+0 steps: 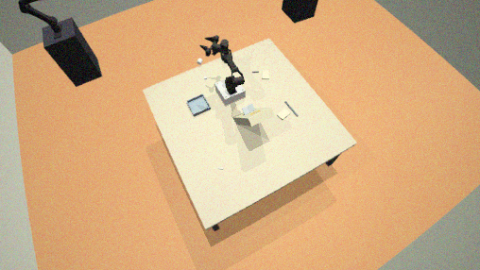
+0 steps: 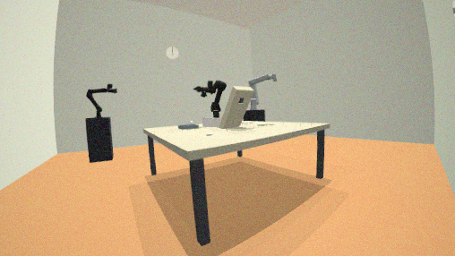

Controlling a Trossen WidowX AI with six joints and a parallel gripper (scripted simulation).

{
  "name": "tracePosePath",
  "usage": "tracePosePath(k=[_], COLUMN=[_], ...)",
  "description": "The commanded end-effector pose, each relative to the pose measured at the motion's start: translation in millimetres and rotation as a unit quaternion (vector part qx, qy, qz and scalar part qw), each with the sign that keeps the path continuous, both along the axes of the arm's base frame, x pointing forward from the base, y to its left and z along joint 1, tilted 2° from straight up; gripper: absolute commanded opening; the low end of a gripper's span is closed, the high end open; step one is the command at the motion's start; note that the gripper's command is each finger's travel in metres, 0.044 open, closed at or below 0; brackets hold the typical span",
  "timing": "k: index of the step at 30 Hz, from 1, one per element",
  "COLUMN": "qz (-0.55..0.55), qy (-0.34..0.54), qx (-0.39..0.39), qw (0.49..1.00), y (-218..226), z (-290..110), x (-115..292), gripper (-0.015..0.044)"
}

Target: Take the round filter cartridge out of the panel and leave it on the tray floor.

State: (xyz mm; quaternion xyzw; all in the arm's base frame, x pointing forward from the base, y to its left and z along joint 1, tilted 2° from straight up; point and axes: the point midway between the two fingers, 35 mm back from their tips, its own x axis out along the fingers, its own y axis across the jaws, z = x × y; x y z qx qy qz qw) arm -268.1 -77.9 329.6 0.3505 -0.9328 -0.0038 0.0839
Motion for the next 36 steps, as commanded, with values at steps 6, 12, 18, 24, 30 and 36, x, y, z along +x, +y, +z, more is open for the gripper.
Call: tracePosePath(k=[6, 12, 18, 24, 30, 36], qz=[-0.113, -0.255, -0.359, -0.466, -0.527, -0.537], qy=[-0.083, -0.128, -0.146, -0.117, -0.027, 0.109], qx=[-0.095, -0.229, -0.354, -0.518, -0.662, -0.763], qw=[0.986, 0.931, 0.851, 0.708, 0.532, 0.344], y=[66, 151, 221, 300, 356, 383], z=[-4, -2, -8, -19, -30, -42], x=[-15, -11, 11, 67, 148, 245], gripper=[0.0242, 0.0113, 0.0113, 0.0113, 0.0113, 0.0113])
